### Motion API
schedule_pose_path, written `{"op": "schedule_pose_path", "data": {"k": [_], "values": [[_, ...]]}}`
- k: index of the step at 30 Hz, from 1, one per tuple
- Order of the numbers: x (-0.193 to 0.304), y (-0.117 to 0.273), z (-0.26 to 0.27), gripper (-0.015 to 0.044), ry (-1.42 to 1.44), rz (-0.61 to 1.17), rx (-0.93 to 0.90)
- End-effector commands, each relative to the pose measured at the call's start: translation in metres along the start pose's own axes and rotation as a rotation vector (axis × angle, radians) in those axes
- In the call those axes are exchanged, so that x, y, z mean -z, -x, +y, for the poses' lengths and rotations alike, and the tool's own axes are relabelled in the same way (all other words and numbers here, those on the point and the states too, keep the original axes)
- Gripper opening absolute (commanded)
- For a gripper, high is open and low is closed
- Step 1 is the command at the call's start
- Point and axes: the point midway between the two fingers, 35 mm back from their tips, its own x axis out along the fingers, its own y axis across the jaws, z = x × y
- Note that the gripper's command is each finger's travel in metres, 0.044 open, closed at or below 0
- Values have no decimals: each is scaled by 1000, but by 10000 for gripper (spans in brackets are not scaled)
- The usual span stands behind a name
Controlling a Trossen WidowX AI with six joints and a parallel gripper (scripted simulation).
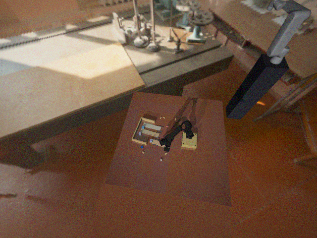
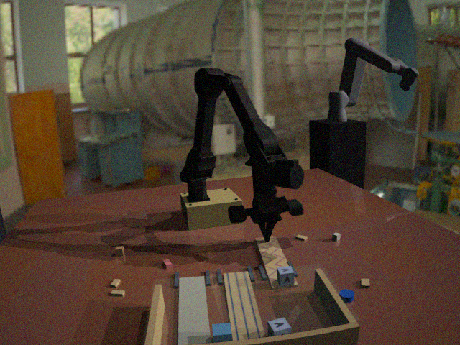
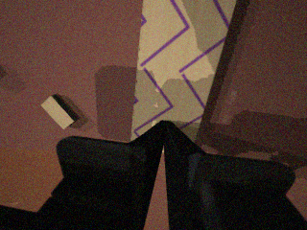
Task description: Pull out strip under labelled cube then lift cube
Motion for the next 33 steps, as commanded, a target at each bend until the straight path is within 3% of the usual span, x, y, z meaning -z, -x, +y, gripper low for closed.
{"op": "schedule_pose_path", "data": {"k": [1, 18, 23, 27, 33], "values": [[9, -6, -3, 0, -1, 32, 9], [9, -6, -3, 0, -1, 32, 9], [-3, 40, 1, 0, -1, 29, 8], [-3, 43, 1, 0, -1, 31, 9], [-29, 44, 1, 157, -40, 29, 9]]}}
